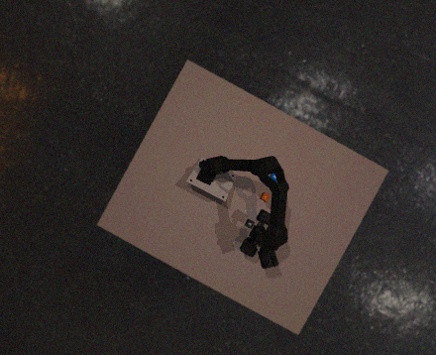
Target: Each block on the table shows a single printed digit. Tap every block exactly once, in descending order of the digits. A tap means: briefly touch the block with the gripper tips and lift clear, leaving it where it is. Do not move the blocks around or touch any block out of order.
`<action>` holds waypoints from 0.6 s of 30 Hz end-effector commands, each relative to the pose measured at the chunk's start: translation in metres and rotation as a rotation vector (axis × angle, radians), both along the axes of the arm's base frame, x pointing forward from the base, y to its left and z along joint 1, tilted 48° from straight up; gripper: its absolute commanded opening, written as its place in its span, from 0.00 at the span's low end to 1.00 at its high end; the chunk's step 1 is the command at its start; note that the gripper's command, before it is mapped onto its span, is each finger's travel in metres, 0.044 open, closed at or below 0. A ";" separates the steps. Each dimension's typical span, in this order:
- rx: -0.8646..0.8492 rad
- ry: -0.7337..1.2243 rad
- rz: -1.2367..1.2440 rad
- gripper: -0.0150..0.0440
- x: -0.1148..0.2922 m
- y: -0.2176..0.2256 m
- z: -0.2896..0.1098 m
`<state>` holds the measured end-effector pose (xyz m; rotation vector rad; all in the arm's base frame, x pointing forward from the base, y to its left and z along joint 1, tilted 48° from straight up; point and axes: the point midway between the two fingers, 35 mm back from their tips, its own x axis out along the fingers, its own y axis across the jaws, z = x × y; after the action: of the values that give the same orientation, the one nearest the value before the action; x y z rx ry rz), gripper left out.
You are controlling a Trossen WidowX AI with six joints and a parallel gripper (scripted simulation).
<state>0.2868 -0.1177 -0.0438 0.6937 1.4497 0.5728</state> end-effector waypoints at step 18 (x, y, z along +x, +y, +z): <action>0.017 -0.008 -0.005 0.93 0.000 -0.002 0.002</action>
<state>0.2861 -0.1215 -0.0444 0.7080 1.4417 0.5798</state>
